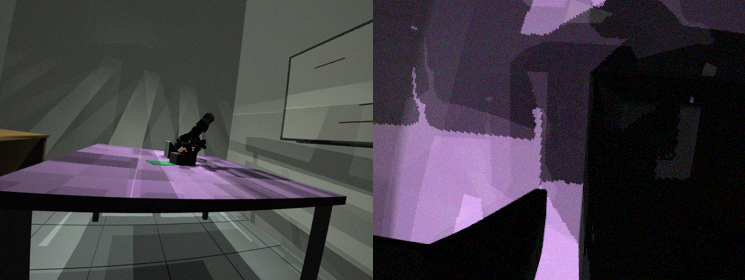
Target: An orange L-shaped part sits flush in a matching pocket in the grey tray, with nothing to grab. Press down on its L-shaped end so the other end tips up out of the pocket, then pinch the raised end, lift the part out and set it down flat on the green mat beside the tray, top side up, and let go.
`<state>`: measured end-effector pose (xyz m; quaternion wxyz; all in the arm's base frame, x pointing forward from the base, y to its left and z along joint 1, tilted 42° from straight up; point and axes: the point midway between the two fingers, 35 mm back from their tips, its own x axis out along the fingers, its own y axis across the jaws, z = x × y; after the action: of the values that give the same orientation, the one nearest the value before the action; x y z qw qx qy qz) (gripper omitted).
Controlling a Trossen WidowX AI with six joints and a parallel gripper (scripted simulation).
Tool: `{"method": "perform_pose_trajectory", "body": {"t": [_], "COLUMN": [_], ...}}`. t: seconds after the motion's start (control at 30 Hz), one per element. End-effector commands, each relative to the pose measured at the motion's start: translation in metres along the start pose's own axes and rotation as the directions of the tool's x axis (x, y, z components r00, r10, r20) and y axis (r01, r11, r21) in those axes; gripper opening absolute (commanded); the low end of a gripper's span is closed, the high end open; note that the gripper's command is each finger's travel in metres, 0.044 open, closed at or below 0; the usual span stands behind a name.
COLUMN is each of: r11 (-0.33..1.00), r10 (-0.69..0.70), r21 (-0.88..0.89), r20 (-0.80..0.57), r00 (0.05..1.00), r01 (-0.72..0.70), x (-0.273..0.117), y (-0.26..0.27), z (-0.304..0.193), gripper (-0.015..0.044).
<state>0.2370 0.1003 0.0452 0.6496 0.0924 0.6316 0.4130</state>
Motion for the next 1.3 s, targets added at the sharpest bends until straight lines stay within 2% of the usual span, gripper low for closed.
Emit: {"method": "perform_pose_trajectory", "body": {"t": [0.0, 0.2, 0.47, 1.27], "r11": [1.000, 1.000, 1.000, 1.000], "r10": [-0.009, -0.013, -0.013, -0.022], "r21": [-0.004, -0.003, -0.002, -0.001], "r20": [0.006, 0.006, 0.003, 0.018], "r00": [1.000, 1.000, 1.000, 1.000], "r01": [0.009, 0.013, 0.013, 0.022], "x": [-0.008, -0.021, -0.103, -0.102], "y": [0.006, 0.003, -0.006, -0.005], "z": [0.001, 0.003, 0.001, 0.003], "gripper": [0.0180, 0.0180, 0.0180, 0.0180]}}
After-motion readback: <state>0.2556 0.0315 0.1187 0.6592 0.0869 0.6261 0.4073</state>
